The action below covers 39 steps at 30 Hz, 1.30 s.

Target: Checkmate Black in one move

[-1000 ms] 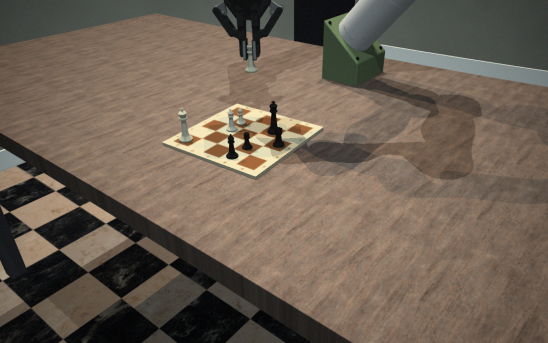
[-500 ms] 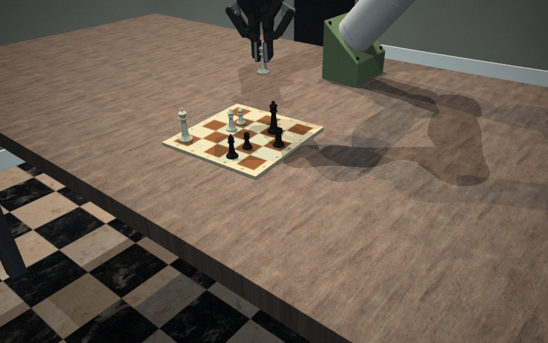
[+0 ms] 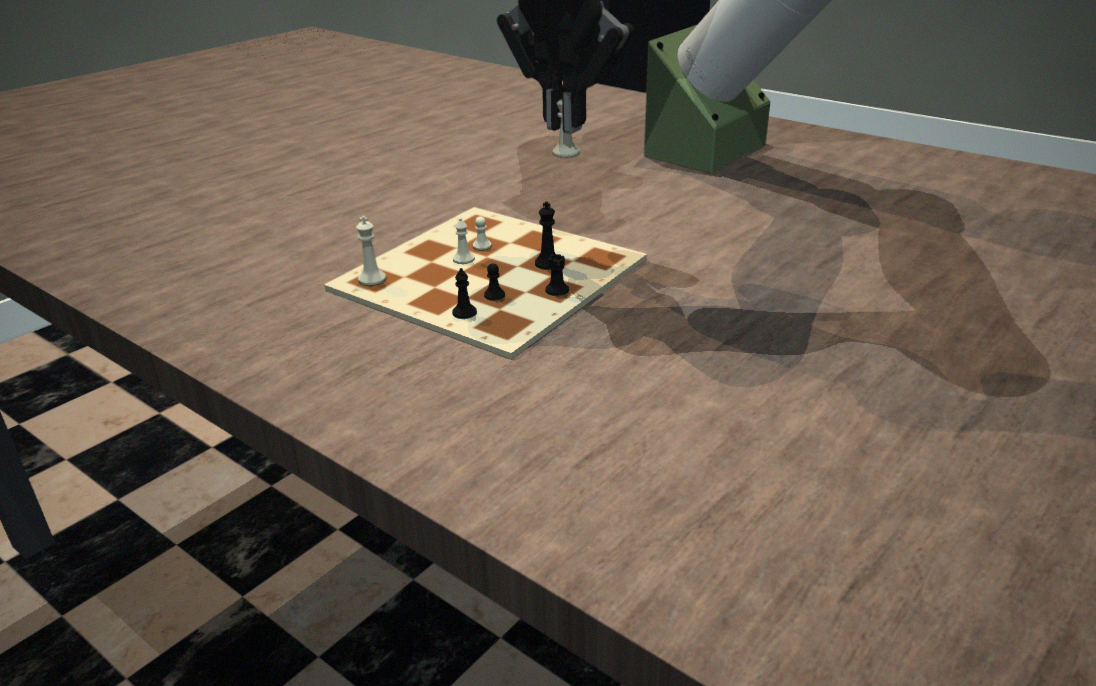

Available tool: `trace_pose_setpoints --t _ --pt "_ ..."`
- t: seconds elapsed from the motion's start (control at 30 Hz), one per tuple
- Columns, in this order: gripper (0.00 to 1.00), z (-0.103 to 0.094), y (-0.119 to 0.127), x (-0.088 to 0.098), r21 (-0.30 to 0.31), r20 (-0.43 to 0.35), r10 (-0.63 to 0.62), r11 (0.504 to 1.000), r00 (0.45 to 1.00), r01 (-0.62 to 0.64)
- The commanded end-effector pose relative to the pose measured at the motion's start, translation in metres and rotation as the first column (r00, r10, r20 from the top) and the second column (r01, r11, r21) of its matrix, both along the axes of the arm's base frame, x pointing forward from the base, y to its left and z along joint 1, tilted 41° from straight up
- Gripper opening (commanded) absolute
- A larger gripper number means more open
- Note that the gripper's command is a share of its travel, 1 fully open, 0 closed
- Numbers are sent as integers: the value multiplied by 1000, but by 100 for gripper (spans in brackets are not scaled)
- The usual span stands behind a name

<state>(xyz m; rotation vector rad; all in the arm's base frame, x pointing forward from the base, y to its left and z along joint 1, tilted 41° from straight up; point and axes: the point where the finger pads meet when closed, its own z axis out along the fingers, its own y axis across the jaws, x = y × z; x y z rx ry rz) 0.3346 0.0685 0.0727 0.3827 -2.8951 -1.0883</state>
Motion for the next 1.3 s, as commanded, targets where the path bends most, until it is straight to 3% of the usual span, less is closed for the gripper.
trace_pose_setpoints --t 0.0,0.53,1.27 --pt "0 1 1 2 -6 -1 -11 1000 1000 11" --pt "0 -4 6 -1 -5 -5 -9 1000 1000 9" --pt "0 -65 59 -9 -4 -4 -10 1000 1000 10"
